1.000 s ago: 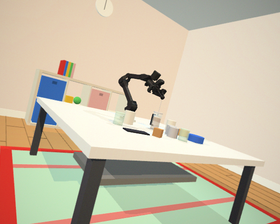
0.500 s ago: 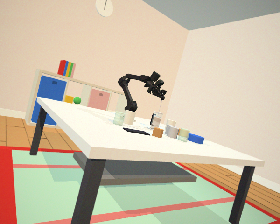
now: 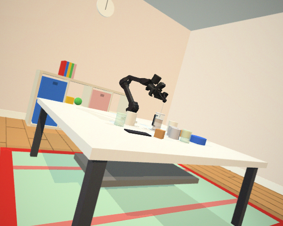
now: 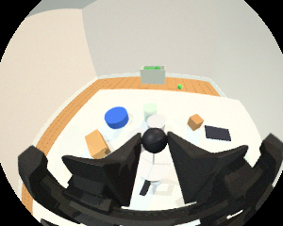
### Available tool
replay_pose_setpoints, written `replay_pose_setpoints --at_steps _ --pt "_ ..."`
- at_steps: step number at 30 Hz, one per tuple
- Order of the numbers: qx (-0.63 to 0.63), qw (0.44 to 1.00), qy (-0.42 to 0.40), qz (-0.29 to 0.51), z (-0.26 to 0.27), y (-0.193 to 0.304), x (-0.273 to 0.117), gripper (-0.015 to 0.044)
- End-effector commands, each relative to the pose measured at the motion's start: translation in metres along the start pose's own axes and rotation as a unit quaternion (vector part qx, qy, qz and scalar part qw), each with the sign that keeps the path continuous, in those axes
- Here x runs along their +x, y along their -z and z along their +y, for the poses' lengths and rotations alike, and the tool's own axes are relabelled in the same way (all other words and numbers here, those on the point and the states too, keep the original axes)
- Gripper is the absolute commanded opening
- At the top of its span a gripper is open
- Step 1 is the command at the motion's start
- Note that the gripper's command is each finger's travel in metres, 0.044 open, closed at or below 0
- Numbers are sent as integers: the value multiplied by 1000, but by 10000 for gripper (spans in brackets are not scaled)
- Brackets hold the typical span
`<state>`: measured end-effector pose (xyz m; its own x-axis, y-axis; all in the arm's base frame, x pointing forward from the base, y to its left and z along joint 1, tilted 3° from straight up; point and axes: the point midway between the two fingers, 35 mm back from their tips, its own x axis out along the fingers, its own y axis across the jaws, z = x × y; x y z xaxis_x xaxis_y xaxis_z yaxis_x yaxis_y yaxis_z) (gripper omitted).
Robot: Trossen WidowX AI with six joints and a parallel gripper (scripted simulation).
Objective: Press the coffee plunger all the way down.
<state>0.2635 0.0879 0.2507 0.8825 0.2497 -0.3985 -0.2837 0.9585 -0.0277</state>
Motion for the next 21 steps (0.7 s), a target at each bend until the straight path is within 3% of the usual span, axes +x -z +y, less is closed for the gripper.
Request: replay_pose_setpoints --at_steps 1,21 --pt "-4 1000 -1 28 1 23 10 122" --pt "-4 1000 -1 27 0 50 28 122"
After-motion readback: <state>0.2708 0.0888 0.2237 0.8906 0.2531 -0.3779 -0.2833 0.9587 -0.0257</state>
